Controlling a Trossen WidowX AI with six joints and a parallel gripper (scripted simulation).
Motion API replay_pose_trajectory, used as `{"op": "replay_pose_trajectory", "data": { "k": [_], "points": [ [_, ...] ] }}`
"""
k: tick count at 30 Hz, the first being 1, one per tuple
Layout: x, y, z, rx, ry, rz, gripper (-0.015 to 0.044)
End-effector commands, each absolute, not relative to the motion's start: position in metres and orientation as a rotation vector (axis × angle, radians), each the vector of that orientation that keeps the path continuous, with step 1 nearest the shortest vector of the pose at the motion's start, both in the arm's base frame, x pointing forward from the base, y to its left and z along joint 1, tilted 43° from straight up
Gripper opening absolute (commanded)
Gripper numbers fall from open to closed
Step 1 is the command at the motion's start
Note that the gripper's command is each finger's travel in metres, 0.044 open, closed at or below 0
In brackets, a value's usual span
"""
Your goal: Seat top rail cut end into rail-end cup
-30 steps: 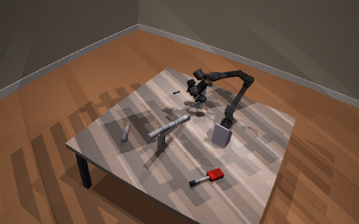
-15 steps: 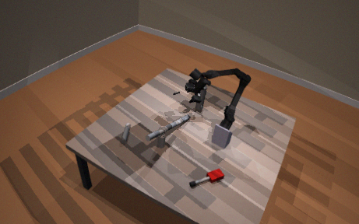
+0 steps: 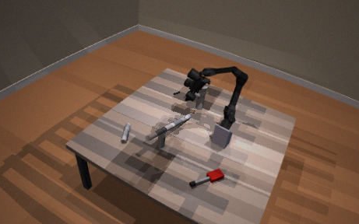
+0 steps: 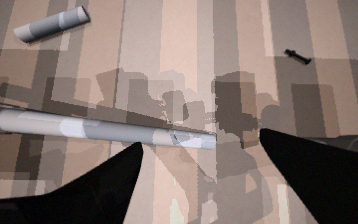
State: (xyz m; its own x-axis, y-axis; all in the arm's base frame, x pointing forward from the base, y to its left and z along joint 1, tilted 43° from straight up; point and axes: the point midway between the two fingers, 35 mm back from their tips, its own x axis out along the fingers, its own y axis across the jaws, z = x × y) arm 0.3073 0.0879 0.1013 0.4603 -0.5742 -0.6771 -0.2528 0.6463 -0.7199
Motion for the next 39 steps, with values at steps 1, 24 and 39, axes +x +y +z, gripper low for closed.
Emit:
{"op": "replay_pose_trajectory", "data": {
  "k": [1,24,39],
  "points": [
    [0.303,0.111,0.104,-0.683,1.028,-0.374,0.044],
    [0.313,0.091,0.032,0.183,0.926,-1.043,0.044],
    [0.31,0.076,-0.01,0.618,0.676,-1.475,0.044]
  ]
}}
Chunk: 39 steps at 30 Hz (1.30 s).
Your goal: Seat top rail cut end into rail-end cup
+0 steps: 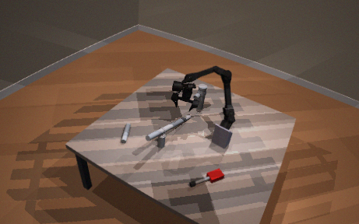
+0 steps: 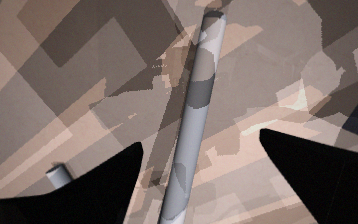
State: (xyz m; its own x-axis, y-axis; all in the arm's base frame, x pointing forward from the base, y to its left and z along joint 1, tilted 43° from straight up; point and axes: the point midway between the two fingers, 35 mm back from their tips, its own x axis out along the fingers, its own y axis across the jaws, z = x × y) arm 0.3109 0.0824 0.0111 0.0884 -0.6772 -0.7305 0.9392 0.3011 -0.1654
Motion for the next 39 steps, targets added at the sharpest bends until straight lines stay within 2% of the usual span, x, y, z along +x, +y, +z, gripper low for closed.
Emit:
{"op": "replay_pose_trajectory", "data": {
  "k": [1,39],
  "points": [
    [0.31,0.076,-0.01,0.618,0.676,-1.475,0.044],
    [0.31,0.03,-0.06,0.617,0.673,-1.474,0.044]
  ]
}}
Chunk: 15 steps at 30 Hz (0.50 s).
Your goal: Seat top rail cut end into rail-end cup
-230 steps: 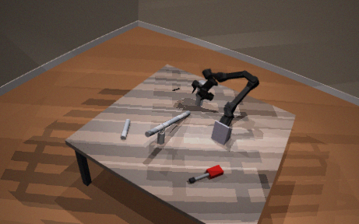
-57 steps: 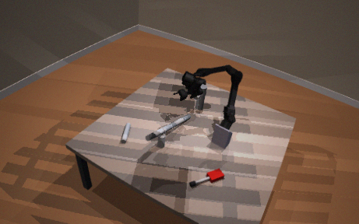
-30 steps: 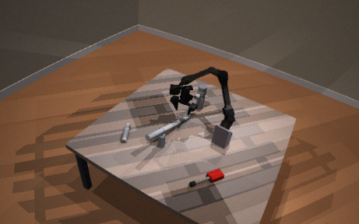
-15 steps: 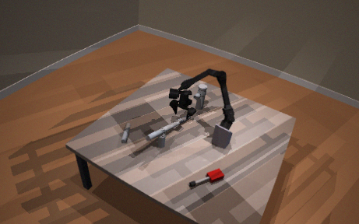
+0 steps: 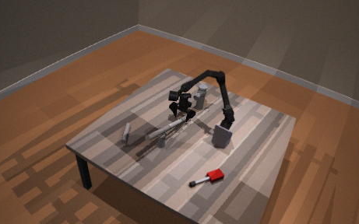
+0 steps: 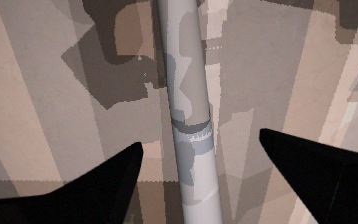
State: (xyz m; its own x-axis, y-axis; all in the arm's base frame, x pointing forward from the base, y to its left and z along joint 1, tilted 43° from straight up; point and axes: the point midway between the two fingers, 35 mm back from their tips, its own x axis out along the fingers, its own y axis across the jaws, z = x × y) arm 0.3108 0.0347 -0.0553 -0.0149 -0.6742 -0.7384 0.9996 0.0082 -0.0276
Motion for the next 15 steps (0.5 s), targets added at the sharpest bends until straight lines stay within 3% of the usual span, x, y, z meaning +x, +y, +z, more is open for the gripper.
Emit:
{"op": "replay_pose_trajectory", "data": {
  "k": [1,15],
  "points": [
    [0.31,0.029,-0.061,0.617,0.673,-1.474,0.044],
    [0.309,0.013,-0.077,0.616,0.672,-1.475,0.044]
  ]
}}
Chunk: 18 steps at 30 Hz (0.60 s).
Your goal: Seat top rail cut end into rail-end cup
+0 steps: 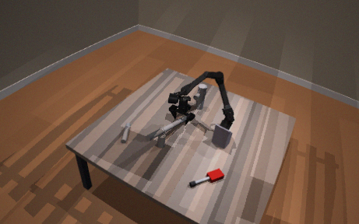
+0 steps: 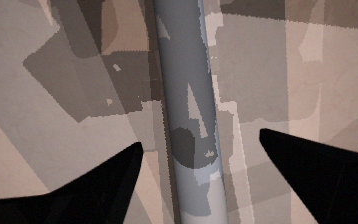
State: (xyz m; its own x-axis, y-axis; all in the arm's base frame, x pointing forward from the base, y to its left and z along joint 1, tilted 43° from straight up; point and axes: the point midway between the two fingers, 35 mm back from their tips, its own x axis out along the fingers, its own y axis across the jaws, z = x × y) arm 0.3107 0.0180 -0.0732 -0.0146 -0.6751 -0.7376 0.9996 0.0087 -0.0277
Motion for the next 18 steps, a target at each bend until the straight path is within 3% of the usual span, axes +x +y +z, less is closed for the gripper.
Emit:
{"op": "replay_pose_trajectory", "data": {
  "k": [1,13,18],
  "points": [
    [0.309,0.012,-0.079,0.616,0.672,-1.475,0.044],
    [0.308,0.0,-0.09,0.615,0.67,-1.476,0.044],
    [0.308,0.001,-0.09,0.615,0.671,-1.476,0.0309]
  ]
}}
